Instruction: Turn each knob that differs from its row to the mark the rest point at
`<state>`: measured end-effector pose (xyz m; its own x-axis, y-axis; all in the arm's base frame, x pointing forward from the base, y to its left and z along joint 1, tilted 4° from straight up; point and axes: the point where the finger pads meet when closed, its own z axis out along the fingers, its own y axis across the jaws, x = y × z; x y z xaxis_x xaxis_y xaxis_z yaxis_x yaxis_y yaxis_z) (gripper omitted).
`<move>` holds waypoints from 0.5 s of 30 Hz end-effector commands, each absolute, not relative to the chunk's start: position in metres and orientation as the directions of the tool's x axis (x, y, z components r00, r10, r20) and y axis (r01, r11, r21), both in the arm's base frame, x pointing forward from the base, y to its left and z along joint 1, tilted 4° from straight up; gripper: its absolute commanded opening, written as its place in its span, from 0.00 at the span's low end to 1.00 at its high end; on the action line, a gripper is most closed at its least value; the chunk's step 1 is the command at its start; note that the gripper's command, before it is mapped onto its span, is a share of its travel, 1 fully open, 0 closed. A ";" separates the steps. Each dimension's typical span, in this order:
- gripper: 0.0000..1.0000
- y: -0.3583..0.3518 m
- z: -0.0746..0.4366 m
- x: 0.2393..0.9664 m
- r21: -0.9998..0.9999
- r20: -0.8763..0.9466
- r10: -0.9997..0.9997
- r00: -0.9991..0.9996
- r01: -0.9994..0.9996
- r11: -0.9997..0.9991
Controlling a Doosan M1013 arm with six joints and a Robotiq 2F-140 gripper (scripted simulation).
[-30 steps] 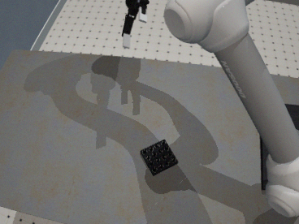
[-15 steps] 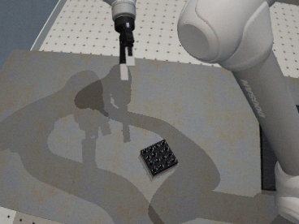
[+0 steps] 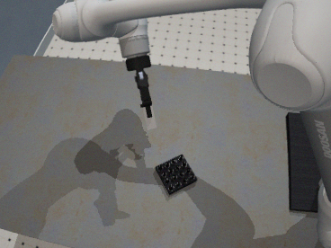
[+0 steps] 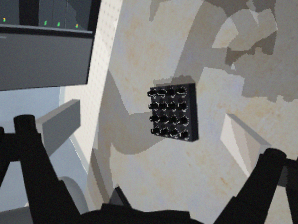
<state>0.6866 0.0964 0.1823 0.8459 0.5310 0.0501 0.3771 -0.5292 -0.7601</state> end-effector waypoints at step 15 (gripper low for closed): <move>1.00 0.150 0.109 0.597 -0.281 -0.023 0.584 0.812 0.555 -0.783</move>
